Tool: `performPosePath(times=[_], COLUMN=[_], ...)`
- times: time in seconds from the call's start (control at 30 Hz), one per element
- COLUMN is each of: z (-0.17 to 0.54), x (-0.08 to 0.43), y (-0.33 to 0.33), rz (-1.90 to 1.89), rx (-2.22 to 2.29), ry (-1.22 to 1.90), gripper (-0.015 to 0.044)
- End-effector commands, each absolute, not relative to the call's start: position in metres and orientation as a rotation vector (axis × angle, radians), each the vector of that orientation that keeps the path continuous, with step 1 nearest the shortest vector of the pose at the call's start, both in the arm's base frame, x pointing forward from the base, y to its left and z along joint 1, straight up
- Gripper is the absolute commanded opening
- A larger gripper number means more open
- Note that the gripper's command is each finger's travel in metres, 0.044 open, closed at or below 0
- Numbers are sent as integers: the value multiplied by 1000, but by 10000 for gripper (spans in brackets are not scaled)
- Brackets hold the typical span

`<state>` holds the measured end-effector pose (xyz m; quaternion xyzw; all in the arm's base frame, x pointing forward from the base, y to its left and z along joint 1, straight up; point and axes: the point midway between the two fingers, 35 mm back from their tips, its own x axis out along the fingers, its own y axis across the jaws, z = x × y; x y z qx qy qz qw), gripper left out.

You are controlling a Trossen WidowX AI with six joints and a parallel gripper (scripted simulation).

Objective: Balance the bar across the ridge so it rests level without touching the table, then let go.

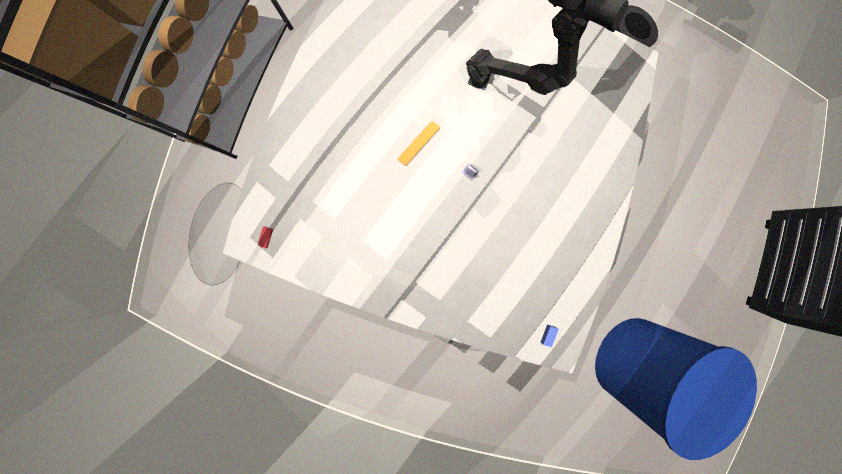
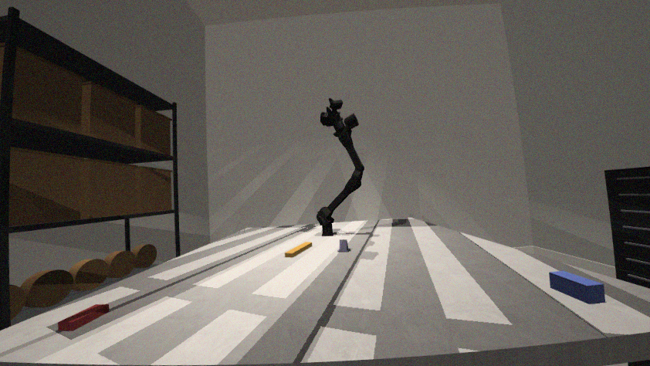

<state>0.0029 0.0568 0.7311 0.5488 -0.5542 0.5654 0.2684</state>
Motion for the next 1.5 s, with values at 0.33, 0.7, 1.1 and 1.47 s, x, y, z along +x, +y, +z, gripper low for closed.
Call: performPosePath(times=[0.33, 0.7, 1.1, 1.47], z=[704, 663, 602, 533], x=[-23, -14, 25, 81], y=[-60, -152, -229, -278], rz=[1833, 2115, 2420, 2632], rx=[1967, 2329, 2665, 2900], ry=[-1539, -1606, -1729, -1991], gripper=[315, 315, 315, 315])
